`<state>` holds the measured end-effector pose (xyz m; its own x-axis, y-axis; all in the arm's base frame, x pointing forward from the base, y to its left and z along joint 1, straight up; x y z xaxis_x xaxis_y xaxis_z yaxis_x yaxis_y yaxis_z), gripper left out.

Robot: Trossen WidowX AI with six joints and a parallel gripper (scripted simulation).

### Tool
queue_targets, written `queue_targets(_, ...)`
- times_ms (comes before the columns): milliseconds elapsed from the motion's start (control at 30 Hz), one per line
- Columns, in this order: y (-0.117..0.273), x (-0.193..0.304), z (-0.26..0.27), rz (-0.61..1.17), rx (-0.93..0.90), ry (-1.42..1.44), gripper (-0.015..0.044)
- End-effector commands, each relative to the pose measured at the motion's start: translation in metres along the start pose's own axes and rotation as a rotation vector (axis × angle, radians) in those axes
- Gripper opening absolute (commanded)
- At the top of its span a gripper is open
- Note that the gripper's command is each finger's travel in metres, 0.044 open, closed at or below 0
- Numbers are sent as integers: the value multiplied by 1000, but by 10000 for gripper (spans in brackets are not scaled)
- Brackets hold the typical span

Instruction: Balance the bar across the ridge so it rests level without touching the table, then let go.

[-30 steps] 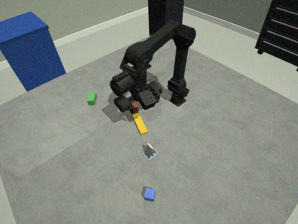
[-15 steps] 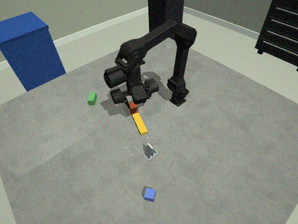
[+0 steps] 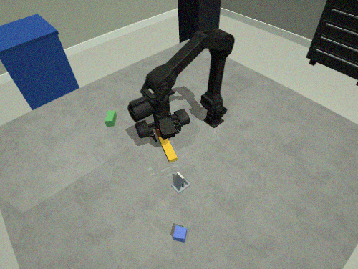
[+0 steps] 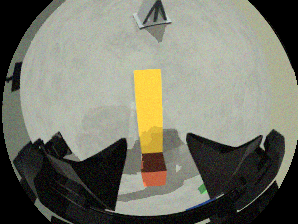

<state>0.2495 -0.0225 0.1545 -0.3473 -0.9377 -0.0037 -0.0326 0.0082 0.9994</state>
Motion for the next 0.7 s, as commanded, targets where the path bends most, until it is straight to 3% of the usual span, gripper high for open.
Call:
queue_targets(0, -23, 1, 5, -2, -12, -6, 315)
queue_targets(667, -40, 1, 4, -2, -12, -6, 315)
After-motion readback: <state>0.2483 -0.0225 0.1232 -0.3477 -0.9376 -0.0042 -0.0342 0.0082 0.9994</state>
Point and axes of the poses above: the point midway between the two fingers, 35 mm back from their tips, its own y axis back along the fingers, its own z axis across the jaws, x = y × z, the point moved 6 cm from there along y, back along the fingers, and after that the axes turned 2 degrees about -y, right-handed, at the moved point
